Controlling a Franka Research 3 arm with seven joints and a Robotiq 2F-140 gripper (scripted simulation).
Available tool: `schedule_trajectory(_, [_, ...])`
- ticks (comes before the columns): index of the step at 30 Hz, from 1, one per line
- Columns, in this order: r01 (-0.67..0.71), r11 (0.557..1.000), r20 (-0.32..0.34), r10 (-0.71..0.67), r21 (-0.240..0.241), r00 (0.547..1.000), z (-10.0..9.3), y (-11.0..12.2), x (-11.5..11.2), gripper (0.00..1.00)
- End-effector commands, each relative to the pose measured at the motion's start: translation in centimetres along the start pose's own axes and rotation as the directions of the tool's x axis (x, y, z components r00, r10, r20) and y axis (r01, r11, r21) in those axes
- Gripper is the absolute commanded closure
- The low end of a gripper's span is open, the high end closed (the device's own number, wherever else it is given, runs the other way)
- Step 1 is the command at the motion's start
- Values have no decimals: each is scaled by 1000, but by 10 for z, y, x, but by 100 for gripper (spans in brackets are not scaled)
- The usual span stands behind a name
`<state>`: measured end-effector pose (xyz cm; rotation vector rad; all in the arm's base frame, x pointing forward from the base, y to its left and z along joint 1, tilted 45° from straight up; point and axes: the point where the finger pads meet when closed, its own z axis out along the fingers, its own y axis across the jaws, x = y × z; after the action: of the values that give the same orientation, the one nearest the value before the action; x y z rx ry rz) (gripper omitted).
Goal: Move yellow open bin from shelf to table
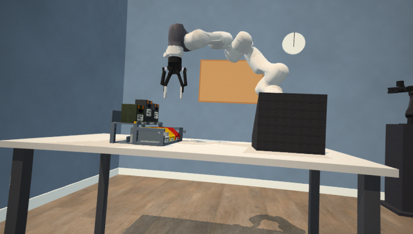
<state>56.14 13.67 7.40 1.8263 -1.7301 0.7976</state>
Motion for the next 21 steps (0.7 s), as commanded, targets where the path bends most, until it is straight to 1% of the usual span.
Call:
schedule_trajectory(1, [1, 1000, 3, -1, 5, 1000, -2, 1, -2, 43])
schedule_trajectory(21, [1, 1000, 3, -1, 5, 1000, -3, 3, -3, 43])
